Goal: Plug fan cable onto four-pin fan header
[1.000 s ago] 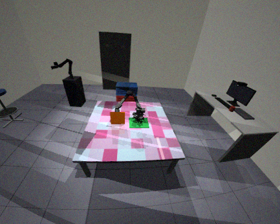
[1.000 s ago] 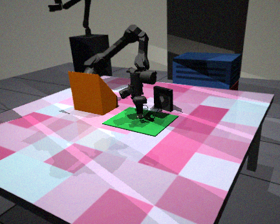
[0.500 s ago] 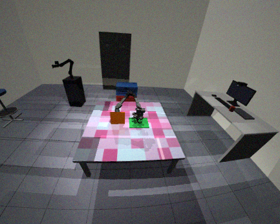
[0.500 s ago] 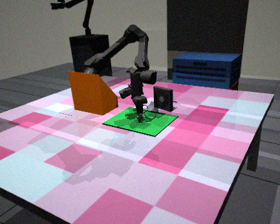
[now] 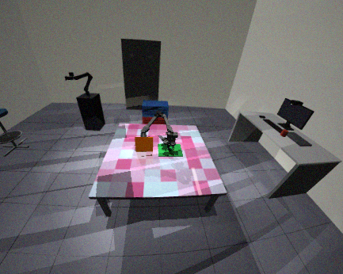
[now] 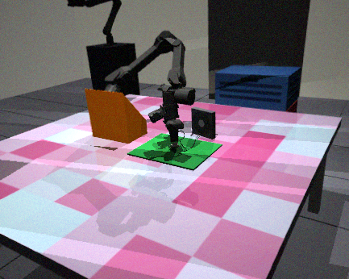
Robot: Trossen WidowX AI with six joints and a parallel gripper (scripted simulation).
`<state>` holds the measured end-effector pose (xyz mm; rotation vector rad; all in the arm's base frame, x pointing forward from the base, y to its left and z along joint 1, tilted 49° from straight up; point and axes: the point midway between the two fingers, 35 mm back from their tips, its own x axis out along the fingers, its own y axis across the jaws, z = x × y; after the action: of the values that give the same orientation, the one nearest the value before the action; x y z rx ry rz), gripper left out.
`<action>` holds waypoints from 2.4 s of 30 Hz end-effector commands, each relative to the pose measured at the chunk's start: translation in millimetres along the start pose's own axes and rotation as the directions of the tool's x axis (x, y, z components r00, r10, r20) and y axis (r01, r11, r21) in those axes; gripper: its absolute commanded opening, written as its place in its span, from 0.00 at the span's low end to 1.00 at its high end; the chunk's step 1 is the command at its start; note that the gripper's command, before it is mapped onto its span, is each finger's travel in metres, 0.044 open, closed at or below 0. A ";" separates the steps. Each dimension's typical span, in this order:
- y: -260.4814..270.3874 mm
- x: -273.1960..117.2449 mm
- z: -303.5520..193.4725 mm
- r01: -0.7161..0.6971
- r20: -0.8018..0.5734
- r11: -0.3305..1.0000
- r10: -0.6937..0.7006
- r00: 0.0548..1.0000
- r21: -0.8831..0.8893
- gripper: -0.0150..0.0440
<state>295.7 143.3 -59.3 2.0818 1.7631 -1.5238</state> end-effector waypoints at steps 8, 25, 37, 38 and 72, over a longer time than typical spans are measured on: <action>0.0 0.3 -0.1 0.003 -0.001 1.000 -0.003 1.000 -0.002 0.25; 0.0 0.3 -0.1 0.003 -0.001 1.000 -0.003 1.000 -0.002 0.25; 0.1 0.3 -0.1 0.003 -0.001 1.000 -0.003 1.000 0.020 0.25; 0.1 0.3 -0.1 0.003 -0.001 1.000 -0.003 1.000 0.020 0.25; -0.4 0.3 0.3 0.003 -0.001 1.000 -0.003 1.000 0.006 0.25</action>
<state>295.7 143.4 -59.3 2.0851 1.7603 -1.5329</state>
